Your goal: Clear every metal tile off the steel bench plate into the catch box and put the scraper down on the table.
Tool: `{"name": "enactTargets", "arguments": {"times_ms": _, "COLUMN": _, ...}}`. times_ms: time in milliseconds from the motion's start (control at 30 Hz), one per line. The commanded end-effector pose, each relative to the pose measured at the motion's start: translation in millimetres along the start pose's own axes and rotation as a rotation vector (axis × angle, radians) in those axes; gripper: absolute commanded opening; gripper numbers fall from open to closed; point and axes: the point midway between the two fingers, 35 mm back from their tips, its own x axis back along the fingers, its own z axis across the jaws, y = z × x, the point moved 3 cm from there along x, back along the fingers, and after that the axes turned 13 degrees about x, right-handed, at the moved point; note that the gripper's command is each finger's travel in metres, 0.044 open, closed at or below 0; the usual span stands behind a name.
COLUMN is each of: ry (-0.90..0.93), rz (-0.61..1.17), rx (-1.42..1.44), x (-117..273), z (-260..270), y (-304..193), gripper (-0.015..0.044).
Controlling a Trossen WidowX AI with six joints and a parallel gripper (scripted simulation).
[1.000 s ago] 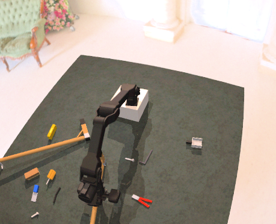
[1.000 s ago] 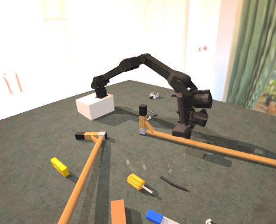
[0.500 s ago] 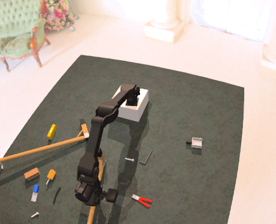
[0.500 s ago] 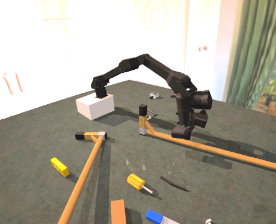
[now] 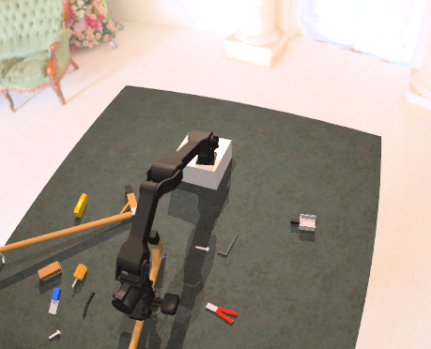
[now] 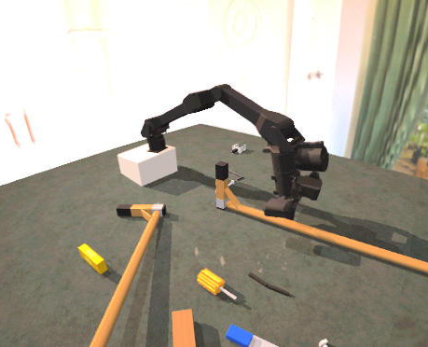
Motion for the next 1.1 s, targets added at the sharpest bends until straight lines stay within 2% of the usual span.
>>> {"name": "enactTargets", "arguments": {"times_ms": 0, "ry": -0.002, "rz": -0.005, "rx": 0.001, "x": 9, "z": 0, "y": 2, "gripper": 0.0000}}
{"name": "enactTargets", "arguments": {"times_ms": 767, "ry": -0.019, "rz": -0.057, "rx": 0.000, "x": 94, "z": -2, "y": 16, "gripper": 0.0000}}
{"name": "enactTargets", "arguments": {"times_ms": 1067, "ry": -0.020, "rz": -0.058, "rx": 0.001, "x": 96, "z": -2, "y": 16, "gripper": 0.0000}}
